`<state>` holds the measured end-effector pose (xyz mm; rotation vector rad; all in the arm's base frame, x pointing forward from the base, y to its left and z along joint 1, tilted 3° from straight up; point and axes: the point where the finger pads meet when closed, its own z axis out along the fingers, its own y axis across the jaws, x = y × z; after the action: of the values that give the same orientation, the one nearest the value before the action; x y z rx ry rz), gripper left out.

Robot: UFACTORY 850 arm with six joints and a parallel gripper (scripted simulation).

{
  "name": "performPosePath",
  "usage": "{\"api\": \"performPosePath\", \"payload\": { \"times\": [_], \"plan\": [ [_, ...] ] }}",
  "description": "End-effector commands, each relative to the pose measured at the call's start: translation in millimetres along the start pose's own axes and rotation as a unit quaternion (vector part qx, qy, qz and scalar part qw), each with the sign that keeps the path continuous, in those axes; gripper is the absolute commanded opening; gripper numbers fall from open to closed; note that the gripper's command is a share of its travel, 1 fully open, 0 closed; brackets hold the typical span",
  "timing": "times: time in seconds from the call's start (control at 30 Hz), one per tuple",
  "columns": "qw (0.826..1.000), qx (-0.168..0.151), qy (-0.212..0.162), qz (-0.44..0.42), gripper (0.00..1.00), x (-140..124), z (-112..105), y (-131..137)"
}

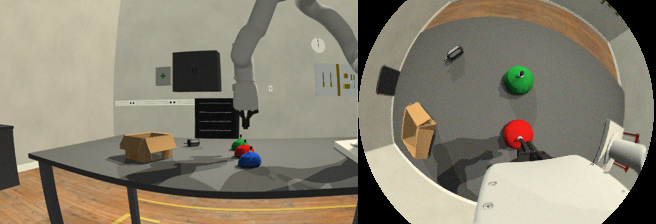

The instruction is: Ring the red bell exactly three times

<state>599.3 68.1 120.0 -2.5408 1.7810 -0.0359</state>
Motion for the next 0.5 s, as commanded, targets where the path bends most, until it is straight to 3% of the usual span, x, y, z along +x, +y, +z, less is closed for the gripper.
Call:
{"api": "performPosePath", "payload": {
  "times": [0.0,0.47],
  "plan": [
    [1.000,0.001,0.000,0.000,0.00,0,-10,-1],
    [1.000,0.001,0.000,0.000,0.00,0,-23,-1]
  ]
}}
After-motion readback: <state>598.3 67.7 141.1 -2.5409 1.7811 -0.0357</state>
